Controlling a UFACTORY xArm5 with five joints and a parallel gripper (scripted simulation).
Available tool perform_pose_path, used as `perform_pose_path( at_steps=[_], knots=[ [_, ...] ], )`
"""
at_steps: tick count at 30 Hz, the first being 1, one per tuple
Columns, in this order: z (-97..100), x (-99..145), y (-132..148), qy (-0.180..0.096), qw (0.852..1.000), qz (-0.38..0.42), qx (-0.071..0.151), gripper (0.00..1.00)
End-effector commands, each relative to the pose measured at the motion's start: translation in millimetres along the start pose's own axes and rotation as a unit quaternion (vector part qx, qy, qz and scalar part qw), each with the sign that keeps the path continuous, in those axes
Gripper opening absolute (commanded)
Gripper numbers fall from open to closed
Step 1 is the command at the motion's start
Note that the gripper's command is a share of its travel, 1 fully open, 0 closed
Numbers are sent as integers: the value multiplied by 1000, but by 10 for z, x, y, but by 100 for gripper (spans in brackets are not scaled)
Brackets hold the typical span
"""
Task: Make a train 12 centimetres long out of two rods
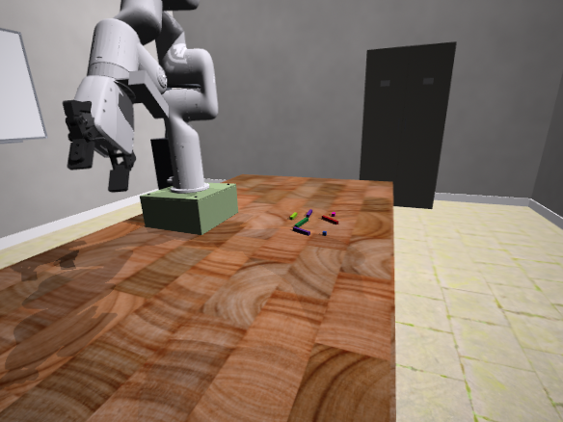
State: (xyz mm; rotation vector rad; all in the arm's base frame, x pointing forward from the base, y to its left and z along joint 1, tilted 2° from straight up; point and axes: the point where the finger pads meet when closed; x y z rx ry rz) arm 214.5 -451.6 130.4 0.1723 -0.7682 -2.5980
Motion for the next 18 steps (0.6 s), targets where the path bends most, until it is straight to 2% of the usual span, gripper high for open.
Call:
perform_pose_path(
  at_steps=[1, 5, 8, 14, 16, 18],
  knots=[
    [7, -3, 17, 0, 1000, 0, 2, 100],
    [-2, -68, -3, 4, 1000, -6, -1, 100],
    [-19, -208, -49, 11, 1000, -20, -7, 100],
    [-65, -785, -283, 37, 996, -74, -36, 100],
    [-65, -785, -283, 37, 996, -74, -36, 100],
    [-71, -1057, -420, 47, 992, -101, -52, 100]
  ],
)
Point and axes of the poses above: the point where the finger pads meet when closed, its own z axis back along the fingers, its own y axis across the jaws, x = y × z, and after that the axes turned 3 degrees about z, right-handed
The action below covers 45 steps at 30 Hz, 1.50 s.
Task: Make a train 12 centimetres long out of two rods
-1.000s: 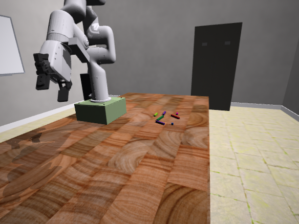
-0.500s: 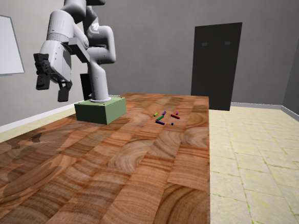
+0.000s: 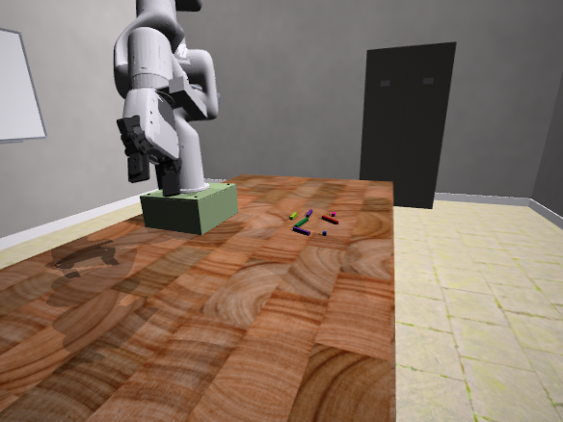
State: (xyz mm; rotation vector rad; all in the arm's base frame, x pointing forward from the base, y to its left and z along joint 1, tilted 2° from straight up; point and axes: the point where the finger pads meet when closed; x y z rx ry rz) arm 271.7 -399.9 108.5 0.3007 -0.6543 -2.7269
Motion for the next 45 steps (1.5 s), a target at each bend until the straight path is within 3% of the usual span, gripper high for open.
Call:
perform_pose_path(
  at_steps=[1, 7, 13, 15, 17, 21, 29, 33, 35, 40, 42, 44, 45],
  knots=[
    [-49, -379, -217, 15, 999, -42, -20, 100],
    [-79, -711, -491, 24, 996, -80, -44, 100],
    [-87, -1195, -988, 28, 986, -140, -85, 100],
    [-87, -1195, -988, 28, 986, -140, -85, 100],
    [-74, -1403, -1252, 25, 980, -168, -105, 100],
    [-59, -1528, -1430, 22, 975, -186, -118, 100],
    [38, -1921, -2157, -2, 954, -254, -161, 100],
    [44, -1935, -2192, -4, 953, -257, -163, 100],
    [113, -2067, -2561, -22, 940, -289, -179, 100],
    [158, -2126, -2776, -34, 933, -307, -187, 100],
    [228, -2188, -3087, -53, 921, -332, -196, 100],
    [243, -2197, -3150, -57, 919, -337, -197, 100],
    [287, -2217, -3328, -68, 912, -351, -201, 100]
  ],
)
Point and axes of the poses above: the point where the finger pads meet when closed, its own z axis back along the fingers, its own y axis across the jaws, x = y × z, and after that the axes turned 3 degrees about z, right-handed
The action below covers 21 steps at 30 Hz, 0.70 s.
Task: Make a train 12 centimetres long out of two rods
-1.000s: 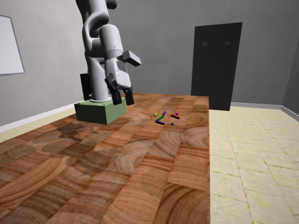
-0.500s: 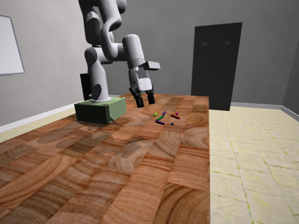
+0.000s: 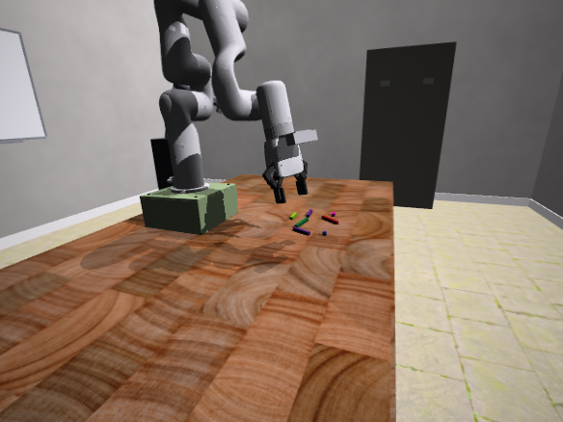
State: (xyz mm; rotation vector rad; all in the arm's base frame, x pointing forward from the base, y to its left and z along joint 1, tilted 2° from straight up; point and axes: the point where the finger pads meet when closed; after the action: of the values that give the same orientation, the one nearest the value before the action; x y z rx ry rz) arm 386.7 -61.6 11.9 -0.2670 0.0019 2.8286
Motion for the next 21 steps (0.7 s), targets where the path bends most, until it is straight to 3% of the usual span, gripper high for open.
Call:
perform_pose_path(
  at_steps=[1, 2, 4, 6, 8, 13, 17, 21],
  knots=[
    [-51, 136, -300, -15, 999, -35, -4, 100],
    [-78, 235, -443, -24, 998, -51, -4, 100],
    [-78, 235, -443, -24, 998, -51, -4, 100],
    [-123, 437, -695, -40, 996, -83, -2, 100],
    [-123, 437, -695, -40, 996, -83, -2, 100],
    [-184, 821, -1069, -67, 989, -135, 9, 100],
    [-210, 1058, -1249, -79, 983, -165, 20, 100],
    [-216, 1124, -1293, -82, 981, -173, 23, 100]
  ],
)
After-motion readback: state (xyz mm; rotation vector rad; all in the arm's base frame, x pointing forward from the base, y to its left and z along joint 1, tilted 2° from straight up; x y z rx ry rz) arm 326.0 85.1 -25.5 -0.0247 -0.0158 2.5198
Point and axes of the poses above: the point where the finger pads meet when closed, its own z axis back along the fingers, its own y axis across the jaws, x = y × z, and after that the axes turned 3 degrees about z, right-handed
